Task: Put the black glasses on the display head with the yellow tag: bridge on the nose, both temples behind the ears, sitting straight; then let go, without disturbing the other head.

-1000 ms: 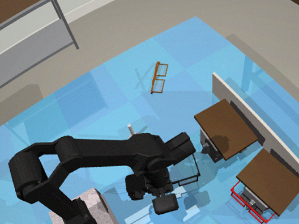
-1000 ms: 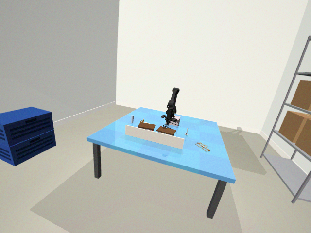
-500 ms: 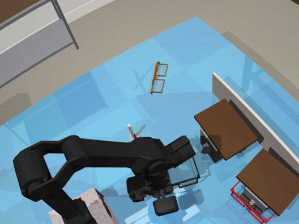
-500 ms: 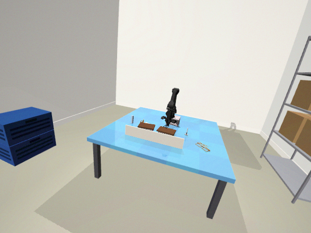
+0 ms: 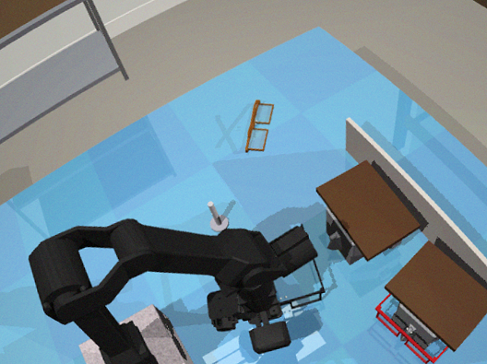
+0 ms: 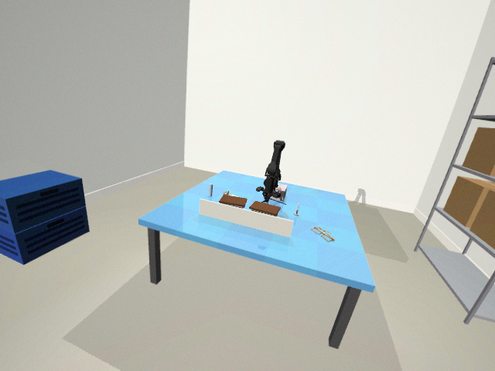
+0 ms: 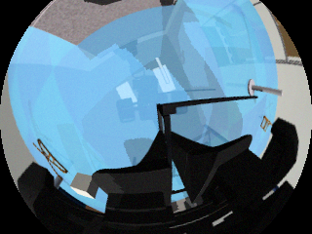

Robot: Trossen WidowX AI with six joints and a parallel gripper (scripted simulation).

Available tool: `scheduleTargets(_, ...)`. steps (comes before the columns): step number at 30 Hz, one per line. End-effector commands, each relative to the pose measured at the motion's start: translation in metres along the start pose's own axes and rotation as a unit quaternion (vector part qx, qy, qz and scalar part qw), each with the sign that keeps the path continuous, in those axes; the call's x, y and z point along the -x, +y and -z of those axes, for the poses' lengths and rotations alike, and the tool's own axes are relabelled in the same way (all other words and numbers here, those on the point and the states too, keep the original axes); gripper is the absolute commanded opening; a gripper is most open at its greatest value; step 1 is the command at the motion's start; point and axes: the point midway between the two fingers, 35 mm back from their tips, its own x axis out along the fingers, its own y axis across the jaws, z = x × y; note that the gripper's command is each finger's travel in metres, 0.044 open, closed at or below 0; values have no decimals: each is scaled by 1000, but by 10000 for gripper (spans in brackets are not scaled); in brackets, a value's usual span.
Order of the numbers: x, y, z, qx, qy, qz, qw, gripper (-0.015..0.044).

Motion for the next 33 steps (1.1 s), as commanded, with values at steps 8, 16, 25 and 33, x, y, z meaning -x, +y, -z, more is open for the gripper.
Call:
scheduleTargets(8,-7,0,-1,0,0,0,1000,26)
scheduleTargets(16,-7,0,-1,0,0,0,1000,108)
scheduleTargets(25,-4,-3,-2,1,0,1,1000,108)
scheduleTargets(33,-1,-8,-2,1,-1,2,1000,108)
